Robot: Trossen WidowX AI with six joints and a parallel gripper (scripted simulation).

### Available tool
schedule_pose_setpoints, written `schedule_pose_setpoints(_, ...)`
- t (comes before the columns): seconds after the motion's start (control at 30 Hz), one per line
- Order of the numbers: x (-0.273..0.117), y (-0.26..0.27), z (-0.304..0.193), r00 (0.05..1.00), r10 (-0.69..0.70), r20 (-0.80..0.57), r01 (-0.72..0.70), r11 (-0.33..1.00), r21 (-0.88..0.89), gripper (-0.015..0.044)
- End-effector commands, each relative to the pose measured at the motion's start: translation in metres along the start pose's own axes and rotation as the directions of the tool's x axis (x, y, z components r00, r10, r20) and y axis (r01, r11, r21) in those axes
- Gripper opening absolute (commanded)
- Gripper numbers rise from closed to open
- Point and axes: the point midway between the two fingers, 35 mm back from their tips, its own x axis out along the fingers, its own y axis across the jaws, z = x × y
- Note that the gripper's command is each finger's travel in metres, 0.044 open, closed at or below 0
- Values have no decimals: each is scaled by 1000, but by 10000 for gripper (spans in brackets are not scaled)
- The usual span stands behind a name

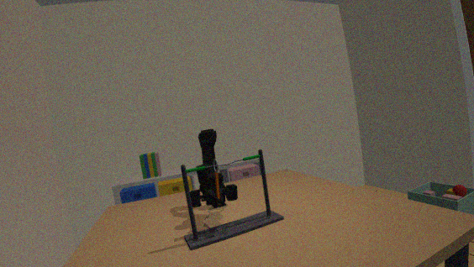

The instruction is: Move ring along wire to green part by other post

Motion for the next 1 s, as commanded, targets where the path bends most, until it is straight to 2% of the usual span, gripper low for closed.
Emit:
schedule_pose_setpoints(0.0, 0, 3, 0, 1000, -4, 3, 4, 1000, -15, -150)
schedule_pose_setpoints(0.97, 0, 39, 0, 1000, 8, 6, -8, 999, 40, -150)
